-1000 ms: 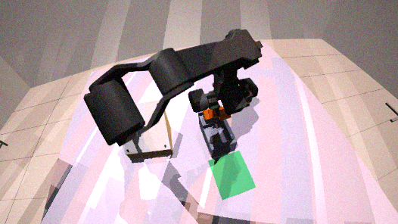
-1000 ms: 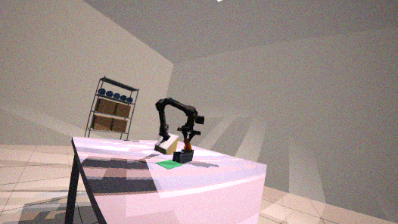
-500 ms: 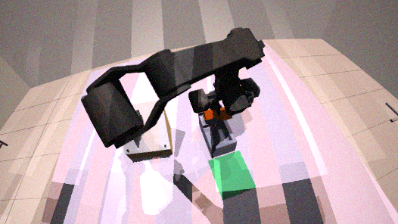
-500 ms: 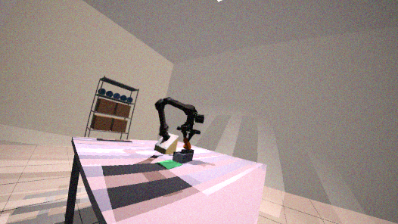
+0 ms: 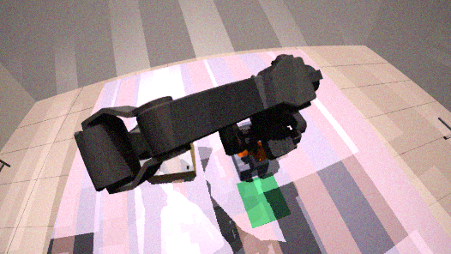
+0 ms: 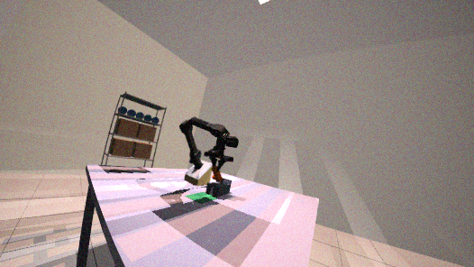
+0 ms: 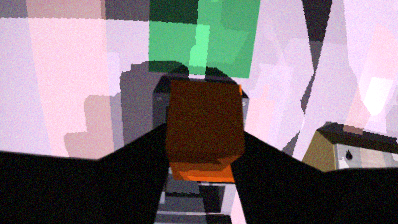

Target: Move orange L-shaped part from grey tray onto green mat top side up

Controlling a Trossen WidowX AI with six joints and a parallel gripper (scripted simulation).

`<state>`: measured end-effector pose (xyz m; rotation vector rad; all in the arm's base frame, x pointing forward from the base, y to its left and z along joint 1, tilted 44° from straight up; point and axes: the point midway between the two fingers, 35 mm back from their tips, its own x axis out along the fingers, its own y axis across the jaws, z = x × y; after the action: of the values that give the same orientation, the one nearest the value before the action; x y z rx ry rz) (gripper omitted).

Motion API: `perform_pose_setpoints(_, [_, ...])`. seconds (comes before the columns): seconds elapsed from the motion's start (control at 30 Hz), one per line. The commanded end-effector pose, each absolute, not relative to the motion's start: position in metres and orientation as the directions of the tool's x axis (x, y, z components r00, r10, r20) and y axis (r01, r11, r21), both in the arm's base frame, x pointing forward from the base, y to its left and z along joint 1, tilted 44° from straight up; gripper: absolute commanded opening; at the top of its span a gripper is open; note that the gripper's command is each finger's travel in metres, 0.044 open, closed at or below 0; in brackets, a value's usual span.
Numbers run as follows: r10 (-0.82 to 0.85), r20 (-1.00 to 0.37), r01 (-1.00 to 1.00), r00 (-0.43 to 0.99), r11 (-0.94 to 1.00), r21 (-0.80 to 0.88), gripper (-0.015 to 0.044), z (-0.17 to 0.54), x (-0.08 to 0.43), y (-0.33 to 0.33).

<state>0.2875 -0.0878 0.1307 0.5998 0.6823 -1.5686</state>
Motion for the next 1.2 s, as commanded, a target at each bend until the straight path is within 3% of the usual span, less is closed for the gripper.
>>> perform_pose_setpoints(0.0, [-0.689, -0.718, 0.995, -0.096, -0.061, -0.075, 0.0000, 0.148, 0.287, -0.102])
perform_pose_setpoints(0.57, [-0.691, -0.716, 0.995, -0.095, -0.062, -0.073, 0.0000, 0.198, 0.282, -0.153])
perform_pose_setpoints(1.17, [-0.692, -0.716, 0.995, -0.095, -0.062, -0.073, 0.0000, 0.187, 0.280, -0.165])
